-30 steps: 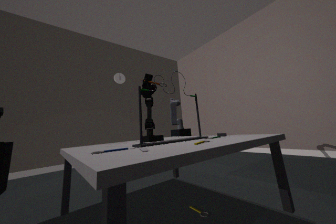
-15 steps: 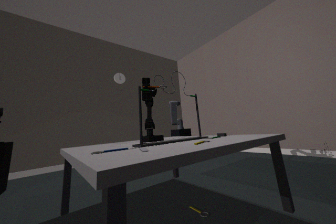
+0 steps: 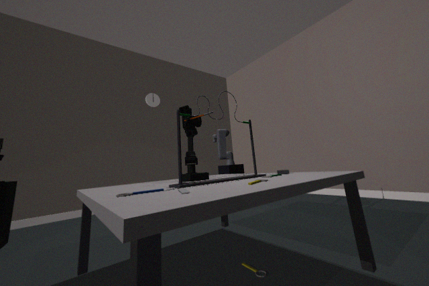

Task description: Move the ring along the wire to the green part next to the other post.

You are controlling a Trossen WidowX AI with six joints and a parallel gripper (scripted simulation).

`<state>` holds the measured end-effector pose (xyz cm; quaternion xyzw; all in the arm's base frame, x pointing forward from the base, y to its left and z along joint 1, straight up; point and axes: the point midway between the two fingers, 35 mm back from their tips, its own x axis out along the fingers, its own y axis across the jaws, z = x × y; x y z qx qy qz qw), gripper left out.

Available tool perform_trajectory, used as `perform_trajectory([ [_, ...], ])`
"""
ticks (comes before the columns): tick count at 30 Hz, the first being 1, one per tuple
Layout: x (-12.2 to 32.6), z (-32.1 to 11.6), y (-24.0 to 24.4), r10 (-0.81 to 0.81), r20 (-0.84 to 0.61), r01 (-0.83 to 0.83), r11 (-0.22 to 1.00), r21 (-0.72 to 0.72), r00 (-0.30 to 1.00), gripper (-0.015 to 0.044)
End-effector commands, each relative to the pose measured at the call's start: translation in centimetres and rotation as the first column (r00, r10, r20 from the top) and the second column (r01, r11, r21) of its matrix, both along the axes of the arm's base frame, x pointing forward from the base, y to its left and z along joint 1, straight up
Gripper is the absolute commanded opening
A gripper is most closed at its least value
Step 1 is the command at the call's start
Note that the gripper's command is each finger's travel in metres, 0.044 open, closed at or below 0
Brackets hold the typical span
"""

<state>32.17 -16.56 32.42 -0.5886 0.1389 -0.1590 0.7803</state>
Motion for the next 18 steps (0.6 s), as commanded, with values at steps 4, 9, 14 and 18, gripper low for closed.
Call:
perform_trajectory([
  [4, -0.2, -2.2, 0.9, -0.002, -0.011, 0.004, 0.987, 0.158, 1.000, -0.0150],
  [9, -0.2, -3.8, 1.8, 0.002, -0.021, 0.004, 0.960, 0.279, 1.000, -0.0150],
  [14, -0.3, -5.3, 2.9, 0.007, -0.031, 0.006, 0.918, 0.396, 1.000, -0.0150],
  [18, -0.4, -6.4, 4.0, 0.012, -0.038, 0.008, 0.875, 0.485, 0.999, -0.0150],
])
